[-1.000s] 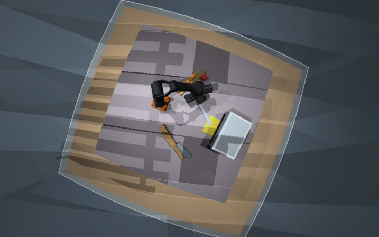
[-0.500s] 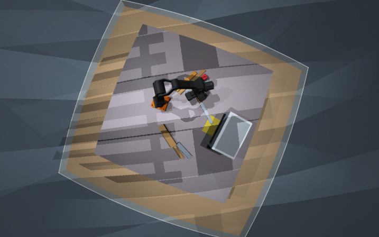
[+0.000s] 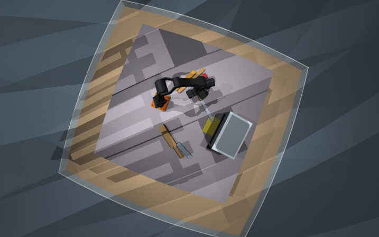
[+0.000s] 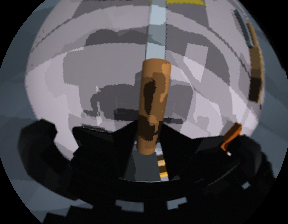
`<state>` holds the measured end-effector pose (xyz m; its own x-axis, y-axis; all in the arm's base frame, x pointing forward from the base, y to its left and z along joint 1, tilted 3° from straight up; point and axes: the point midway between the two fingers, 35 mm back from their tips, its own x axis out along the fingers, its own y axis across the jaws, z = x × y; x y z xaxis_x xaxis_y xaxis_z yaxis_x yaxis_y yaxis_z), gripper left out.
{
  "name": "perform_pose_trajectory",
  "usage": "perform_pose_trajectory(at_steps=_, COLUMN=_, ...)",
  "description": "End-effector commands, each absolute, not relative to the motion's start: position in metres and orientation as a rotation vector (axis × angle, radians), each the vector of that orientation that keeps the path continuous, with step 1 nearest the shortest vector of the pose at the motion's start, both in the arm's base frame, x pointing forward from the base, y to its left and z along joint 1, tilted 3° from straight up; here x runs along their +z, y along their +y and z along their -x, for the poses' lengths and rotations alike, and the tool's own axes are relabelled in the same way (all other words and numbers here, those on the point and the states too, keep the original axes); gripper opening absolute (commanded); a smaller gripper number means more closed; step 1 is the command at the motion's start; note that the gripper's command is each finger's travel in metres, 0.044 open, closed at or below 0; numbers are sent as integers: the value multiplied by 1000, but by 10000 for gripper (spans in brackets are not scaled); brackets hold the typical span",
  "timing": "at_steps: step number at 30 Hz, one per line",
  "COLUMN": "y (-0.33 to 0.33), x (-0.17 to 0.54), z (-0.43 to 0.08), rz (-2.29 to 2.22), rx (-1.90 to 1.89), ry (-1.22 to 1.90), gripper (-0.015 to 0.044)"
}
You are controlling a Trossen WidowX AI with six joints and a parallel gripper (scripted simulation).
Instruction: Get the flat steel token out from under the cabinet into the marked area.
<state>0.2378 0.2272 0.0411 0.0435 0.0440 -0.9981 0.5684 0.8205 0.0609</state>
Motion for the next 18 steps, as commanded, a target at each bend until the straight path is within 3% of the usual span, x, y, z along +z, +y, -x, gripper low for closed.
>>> perform_pose_trajectory(at_steps=1, y=237, x=44, z=-237, rz=-521, rx=-414, ry=1492, gripper=0)
perform_pose_trajectory(at_steps=18, y=237, x=44, z=-237, rz=-444, rx=-340, ry=1504, gripper=0)
